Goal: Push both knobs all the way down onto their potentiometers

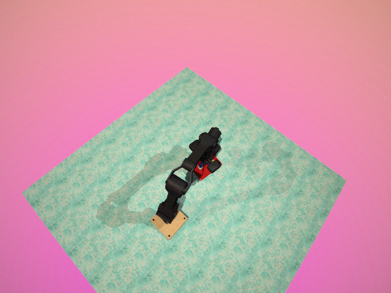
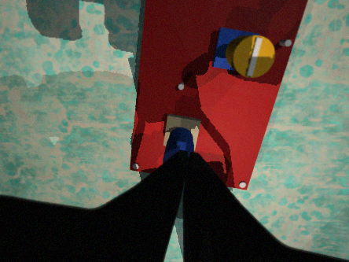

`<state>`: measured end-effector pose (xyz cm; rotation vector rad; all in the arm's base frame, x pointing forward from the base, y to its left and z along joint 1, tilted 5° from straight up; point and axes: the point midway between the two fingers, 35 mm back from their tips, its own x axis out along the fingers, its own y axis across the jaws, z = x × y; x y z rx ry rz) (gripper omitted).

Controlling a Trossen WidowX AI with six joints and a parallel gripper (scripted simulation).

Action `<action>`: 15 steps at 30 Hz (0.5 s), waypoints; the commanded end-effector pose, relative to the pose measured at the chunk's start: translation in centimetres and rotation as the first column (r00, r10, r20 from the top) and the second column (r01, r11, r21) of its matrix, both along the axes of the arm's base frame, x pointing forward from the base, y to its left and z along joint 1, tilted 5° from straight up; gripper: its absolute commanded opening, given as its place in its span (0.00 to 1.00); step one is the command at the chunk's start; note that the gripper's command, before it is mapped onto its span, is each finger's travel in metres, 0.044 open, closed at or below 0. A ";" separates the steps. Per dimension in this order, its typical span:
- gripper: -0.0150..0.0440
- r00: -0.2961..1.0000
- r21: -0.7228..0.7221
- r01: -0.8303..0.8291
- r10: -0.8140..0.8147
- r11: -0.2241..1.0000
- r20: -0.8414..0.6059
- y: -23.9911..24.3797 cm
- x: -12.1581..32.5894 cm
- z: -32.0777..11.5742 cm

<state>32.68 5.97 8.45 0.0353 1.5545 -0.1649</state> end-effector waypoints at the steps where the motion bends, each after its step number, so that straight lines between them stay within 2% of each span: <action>1: 0.25 0.992 -0.005 -0.124 0.124 0.992 -0.013 -0.2 0.3 0.1; 8: 0.25 0.933 0.001 -0.358 0.357 0.934 -0.035 -0.4 0.8 0.5; 15: 0.25 0.820 0.014 -0.570 0.570 0.821 -0.053 -0.5 1.2 0.8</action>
